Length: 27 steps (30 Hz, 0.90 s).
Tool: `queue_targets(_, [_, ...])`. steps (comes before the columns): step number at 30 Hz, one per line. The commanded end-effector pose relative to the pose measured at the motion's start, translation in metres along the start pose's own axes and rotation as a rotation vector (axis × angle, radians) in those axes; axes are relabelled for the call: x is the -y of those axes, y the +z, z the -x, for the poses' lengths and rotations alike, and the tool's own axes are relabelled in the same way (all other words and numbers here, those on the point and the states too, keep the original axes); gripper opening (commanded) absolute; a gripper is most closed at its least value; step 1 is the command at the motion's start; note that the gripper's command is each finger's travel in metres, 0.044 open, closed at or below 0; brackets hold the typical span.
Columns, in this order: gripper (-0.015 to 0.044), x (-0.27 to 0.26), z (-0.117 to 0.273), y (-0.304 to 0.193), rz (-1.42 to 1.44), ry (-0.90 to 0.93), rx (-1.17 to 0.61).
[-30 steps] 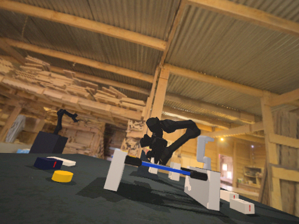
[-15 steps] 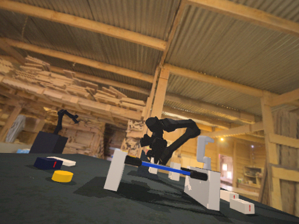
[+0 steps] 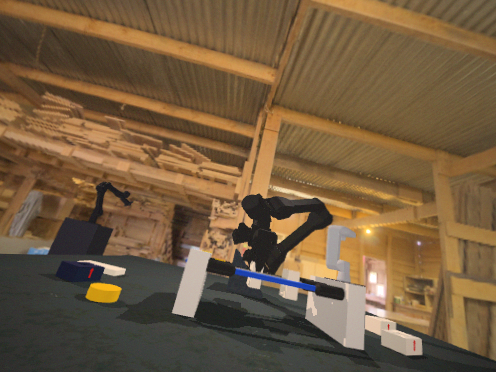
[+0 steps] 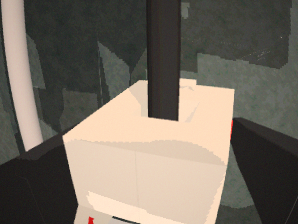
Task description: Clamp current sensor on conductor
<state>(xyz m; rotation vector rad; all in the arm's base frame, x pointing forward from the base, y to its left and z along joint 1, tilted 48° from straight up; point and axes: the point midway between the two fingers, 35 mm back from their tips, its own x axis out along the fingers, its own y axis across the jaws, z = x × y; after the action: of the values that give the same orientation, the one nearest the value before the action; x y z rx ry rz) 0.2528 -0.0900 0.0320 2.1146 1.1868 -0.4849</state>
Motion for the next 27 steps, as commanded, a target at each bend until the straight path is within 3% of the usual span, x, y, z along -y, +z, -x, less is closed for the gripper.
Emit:
queue_targets(1, [0.0000, -0.0003, -0.0001, 0.0000, 0.000, 0.000, 0.000])
queue_targets(11, [0.0000, 0.0015, -0.0049, 0.0000, 0.000, 0.000, 0.000])
queue_targets(21, [0.0254, -0.0005, -0.0009, 0.0007, 0.004, 0.004, 0.002])
queue_targets(27, [0.0254, -0.0005, -0.0009, 0.0007, 0.004, 0.004, 0.002])
